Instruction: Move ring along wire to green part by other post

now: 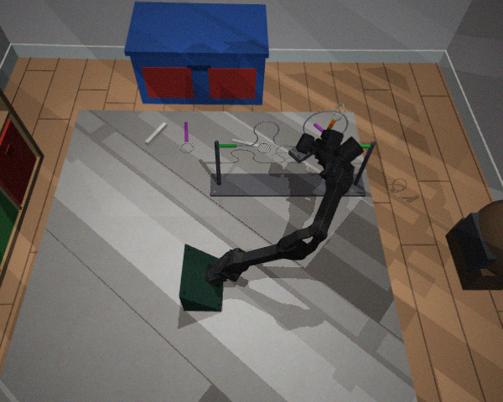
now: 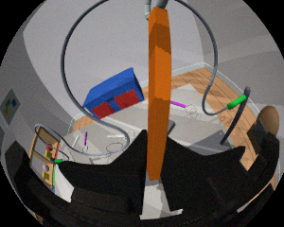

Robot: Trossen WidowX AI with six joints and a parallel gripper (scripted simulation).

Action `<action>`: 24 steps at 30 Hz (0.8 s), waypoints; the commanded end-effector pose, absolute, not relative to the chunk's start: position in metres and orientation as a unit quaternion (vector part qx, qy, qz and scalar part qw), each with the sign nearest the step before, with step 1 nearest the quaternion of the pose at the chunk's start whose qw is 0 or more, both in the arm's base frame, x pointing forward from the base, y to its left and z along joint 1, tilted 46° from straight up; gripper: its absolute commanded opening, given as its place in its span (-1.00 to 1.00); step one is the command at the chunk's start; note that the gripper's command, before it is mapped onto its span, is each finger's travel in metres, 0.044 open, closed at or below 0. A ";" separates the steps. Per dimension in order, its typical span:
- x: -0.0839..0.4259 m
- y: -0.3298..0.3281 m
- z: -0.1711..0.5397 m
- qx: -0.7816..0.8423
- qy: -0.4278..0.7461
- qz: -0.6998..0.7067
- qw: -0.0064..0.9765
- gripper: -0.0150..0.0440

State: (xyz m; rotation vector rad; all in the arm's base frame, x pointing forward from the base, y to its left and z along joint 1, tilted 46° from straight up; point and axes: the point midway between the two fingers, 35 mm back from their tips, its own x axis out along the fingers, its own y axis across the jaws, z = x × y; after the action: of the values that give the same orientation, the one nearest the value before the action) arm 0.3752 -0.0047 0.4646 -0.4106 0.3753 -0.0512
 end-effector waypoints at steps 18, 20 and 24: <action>0.376 -0.014 0.470 -0.336 0.158 -0.057 0.927 -1.00; 0.376 -0.015 0.470 -0.348 0.155 -0.060 0.923 -1.00; 0.376 -0.017 0.472 -0.372 0.149 -0.066 0.914 -1.00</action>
State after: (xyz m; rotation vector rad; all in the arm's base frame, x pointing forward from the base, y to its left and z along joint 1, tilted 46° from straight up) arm 0.3771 -0.0150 0.4701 -0.7216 0.3175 -0.1230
